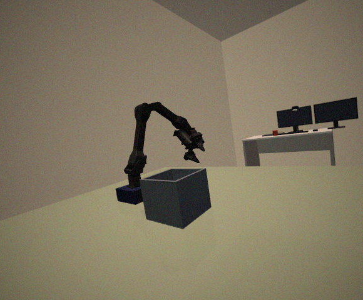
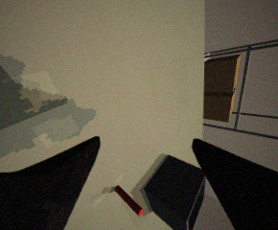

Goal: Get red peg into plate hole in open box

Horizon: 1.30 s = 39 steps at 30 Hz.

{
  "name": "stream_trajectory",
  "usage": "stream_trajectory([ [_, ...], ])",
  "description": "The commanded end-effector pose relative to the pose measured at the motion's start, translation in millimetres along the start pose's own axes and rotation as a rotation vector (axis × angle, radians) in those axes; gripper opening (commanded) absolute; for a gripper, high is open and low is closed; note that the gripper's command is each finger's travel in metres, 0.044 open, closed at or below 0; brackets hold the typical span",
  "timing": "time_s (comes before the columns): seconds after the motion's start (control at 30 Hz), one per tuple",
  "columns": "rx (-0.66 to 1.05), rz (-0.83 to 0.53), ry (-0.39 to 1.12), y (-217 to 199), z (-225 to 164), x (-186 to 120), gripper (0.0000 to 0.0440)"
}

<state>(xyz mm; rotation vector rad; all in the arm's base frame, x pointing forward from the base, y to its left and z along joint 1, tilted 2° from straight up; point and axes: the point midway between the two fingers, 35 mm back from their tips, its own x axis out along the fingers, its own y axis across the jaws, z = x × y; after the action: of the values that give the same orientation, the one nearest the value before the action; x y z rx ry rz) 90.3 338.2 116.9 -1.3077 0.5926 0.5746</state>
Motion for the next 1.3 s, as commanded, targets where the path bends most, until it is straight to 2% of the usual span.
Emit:
stream_trajectory([
  [0.0,0.078,0.022,0.031,-5,-6,6,0.0440],
  [0.67,0.732,0.126,0.258,-49,-50,42,0.0440],
  [1.27,1.318,0.166,0.486,-77,-97,53,0.0440],
])
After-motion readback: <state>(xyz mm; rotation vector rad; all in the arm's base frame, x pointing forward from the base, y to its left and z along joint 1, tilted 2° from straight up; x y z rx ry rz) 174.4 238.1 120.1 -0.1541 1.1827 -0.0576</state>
